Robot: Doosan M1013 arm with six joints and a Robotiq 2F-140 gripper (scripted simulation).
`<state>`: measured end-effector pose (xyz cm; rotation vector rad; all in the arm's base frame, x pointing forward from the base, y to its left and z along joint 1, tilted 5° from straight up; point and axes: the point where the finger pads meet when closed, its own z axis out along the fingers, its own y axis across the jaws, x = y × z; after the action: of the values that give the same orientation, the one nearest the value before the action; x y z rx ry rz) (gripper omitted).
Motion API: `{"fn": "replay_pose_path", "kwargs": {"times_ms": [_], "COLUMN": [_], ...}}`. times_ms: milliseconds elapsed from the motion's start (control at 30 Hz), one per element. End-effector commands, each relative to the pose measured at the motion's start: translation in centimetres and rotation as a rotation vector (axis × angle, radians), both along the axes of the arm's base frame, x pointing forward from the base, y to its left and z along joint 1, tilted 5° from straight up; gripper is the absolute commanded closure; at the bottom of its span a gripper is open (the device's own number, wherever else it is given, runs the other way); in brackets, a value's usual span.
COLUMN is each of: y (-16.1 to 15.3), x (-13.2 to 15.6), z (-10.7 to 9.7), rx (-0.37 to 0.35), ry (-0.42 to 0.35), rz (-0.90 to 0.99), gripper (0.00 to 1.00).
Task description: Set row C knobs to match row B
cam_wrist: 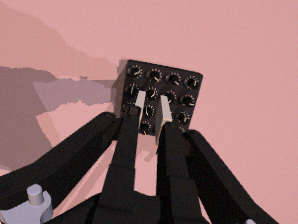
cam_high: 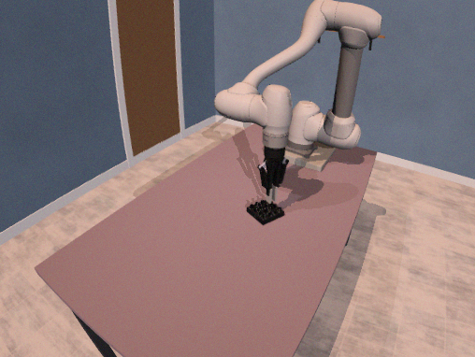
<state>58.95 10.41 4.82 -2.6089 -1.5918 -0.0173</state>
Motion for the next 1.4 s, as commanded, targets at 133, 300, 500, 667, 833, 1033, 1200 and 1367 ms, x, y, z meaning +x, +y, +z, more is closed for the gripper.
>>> {"fn": "replay_pose_path", "kwargs": {"times_ms": [133,300,500,667,833,1033,1200,1367], "y": [0.0,0.0,0.0,0.0,0.0,-0.1,-0.1,-0.1], "x": [0.0,0.0,0.0,0.0,0.0,0.0,0.0,0.1], "z": [0.1,0.1,0.2,0.4,0.6,0.9,1.1,1.3], "rx": [0.000,0.000,0.001,0.007,0.013,0.021,0.027,0.033], "ry": [0.000,0.000,-0.001,-0.016,-0.030,-0.047,-0.060,-0.075], "rz": [0.000,0.000,0.014,0.201,0.384,0.591,0.765,0.949], "gripper": [0.88,0.88,0.88,0.88,0.88,0.88,0.88,0.88]}}
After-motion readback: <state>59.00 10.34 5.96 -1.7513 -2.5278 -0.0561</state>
